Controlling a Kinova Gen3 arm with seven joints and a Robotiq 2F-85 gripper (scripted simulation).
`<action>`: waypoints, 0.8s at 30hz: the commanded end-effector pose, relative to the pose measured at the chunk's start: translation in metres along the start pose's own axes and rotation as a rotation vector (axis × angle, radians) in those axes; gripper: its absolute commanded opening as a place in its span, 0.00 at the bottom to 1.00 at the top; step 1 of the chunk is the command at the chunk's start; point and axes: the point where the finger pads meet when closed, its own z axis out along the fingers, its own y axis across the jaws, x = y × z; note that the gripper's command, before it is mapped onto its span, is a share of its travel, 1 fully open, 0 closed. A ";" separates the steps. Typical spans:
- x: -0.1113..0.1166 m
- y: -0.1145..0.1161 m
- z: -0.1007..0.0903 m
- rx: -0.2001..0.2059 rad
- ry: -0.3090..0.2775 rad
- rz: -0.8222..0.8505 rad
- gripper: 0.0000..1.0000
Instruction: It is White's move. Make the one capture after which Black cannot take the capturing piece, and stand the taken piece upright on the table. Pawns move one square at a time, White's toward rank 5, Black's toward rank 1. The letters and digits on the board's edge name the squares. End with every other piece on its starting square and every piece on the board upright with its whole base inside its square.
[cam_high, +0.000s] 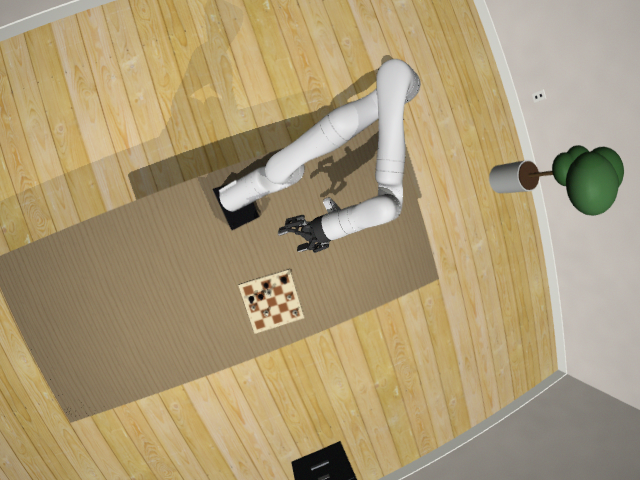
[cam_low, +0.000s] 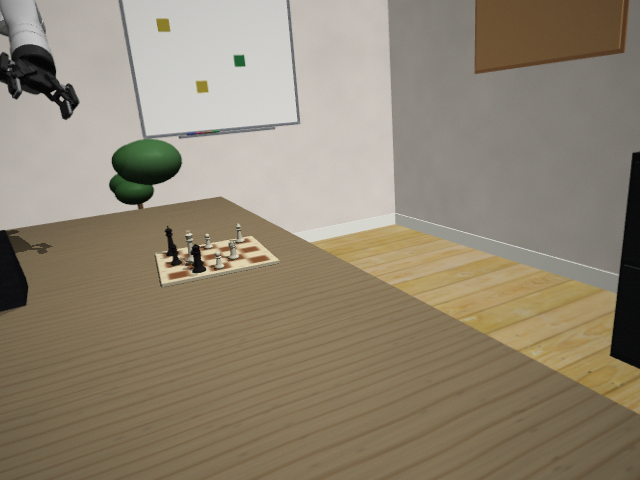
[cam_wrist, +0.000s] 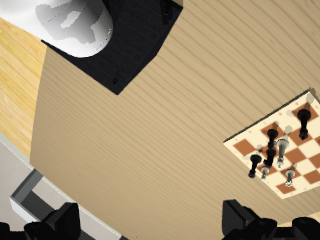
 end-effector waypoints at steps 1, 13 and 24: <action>-0.003 0.006 0.000 0.007 0.001 -0.038 1.00; -0.023 0.049 -0.003 0.045 -0.009 -0.349 1.00; -0.038 0.120 0.001 0.084 -0.005 -0.798 1.00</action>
